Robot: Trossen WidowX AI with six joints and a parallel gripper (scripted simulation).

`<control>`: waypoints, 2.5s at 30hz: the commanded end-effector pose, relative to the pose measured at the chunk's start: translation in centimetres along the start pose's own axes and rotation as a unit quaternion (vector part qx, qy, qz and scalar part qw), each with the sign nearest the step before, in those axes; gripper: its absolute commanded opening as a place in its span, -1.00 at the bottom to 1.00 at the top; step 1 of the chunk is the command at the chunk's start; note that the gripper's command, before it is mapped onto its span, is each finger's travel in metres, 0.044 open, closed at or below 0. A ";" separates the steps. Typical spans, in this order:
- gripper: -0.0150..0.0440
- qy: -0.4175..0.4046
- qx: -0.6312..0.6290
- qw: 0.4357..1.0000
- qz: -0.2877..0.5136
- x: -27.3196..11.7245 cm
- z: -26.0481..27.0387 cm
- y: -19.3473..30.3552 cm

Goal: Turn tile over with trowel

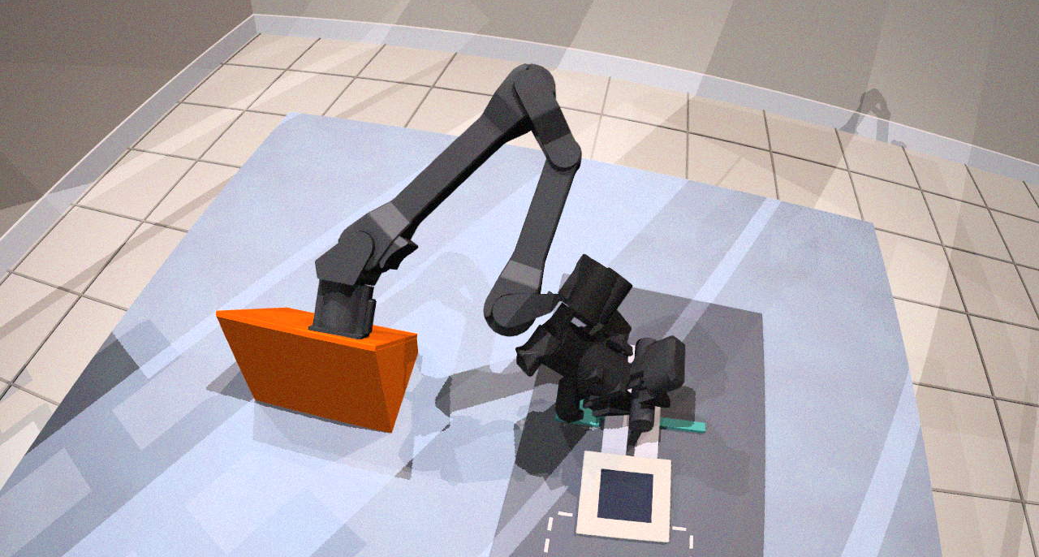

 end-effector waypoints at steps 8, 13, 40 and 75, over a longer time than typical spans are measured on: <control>-0.49 0.000 -0.021 0.999 0.025 -0.5 -0.5 0.2; -0.49 -0.001 -0.037 0.999 0.038 -1.5 -1.7 0.2; -0.49 -0.001 -0.040 0.998 0.040 -4.9 -5.3 6.4; -0.49 -0.001 -0.040 0.998 0.040 -6.3 -7.0 3.5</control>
Point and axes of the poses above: the point midway between the two fingers, 35 mm back from their tips, its own x axis out along the fingers, its own z axis across the jaws, y = z × x, the point moved 8 cm from there along -x, back along the fingers, and after that the axes turned 4 degrees about -x, right-handed, at the moved point
